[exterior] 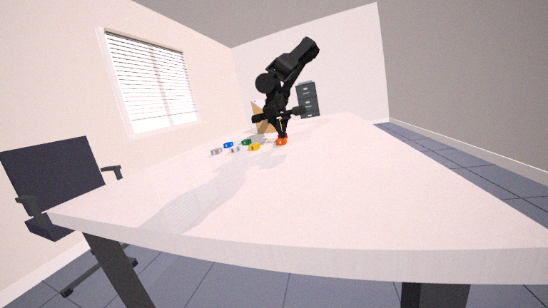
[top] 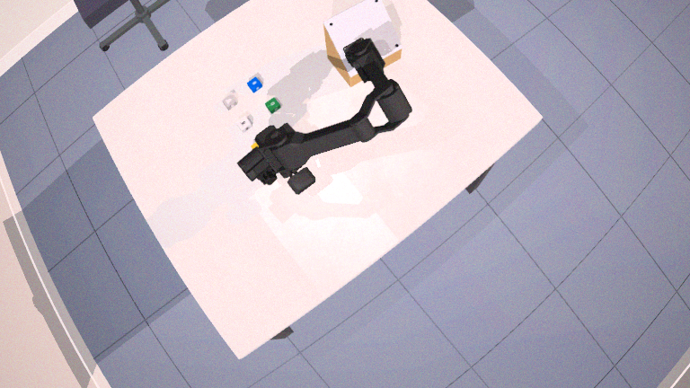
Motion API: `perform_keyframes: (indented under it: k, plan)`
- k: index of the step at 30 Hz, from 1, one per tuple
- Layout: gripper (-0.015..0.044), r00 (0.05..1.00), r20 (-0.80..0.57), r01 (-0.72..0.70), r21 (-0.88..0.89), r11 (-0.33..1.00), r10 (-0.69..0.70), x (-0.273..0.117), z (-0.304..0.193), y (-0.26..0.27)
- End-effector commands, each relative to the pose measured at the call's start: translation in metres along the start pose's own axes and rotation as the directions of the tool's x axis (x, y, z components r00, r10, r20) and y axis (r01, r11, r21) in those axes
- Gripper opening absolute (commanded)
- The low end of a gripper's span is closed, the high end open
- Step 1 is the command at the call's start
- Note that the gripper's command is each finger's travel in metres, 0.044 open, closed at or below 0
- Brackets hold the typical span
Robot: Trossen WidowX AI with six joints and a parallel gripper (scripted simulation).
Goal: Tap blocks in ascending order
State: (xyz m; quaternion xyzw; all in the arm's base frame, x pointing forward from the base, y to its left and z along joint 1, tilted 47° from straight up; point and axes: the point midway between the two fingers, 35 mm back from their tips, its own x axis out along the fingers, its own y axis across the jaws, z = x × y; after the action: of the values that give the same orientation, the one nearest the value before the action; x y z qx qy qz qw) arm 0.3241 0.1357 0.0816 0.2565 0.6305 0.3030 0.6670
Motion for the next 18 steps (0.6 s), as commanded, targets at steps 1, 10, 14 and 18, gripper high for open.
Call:
perform_keyframes:
  k: [1,10,14,18]
  plan:
    - [0.0020,1.000,0.004,0.002,0.003,1.000,-0.002,-0.021,0.001,-0.002]
    - [0.0020,1.000,0.003,0.007,0.005,1.000,-0.007,-0.093,0.002,-0.003]
    - [0.0020,1.000,0.002,0.005,0.005,1.000,-0.005,-0.103,0.001,-0.002]
    - [0.0020,1.000,0.003,0.011,0.008,1.000,-0.011,-0.104,0.003,-0.008]
